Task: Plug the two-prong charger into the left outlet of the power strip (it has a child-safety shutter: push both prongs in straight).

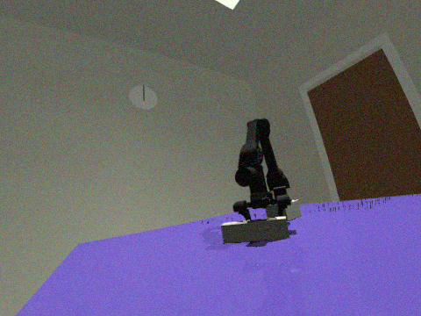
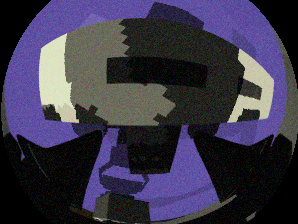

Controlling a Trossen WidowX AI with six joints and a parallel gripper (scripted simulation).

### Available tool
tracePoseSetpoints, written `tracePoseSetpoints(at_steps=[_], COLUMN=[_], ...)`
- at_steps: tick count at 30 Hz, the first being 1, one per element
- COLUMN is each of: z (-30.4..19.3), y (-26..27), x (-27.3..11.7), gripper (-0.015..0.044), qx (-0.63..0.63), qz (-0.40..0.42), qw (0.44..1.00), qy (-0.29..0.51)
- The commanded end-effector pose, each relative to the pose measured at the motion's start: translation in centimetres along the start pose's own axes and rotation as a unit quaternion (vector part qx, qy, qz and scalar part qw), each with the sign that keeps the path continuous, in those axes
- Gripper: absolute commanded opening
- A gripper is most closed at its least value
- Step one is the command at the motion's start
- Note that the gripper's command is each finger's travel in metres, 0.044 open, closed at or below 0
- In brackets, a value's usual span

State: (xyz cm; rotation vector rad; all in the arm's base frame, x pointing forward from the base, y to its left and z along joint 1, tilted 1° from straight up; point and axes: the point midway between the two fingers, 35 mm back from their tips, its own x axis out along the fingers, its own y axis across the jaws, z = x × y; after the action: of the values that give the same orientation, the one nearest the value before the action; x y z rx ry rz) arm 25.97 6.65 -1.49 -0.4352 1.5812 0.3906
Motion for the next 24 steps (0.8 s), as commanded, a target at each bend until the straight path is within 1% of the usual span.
tracePoseSetpoints(at_steps=[1,24], z=[-0.1,-2.1], y=[0.1,-0.1], x=[0.0,0.1], gripper=[0.044,0.044], qx=[-0.002,-0.003], qz=[0.002,0.002], qw=[1.0,1.0], qy=[-0.004,-0.005])
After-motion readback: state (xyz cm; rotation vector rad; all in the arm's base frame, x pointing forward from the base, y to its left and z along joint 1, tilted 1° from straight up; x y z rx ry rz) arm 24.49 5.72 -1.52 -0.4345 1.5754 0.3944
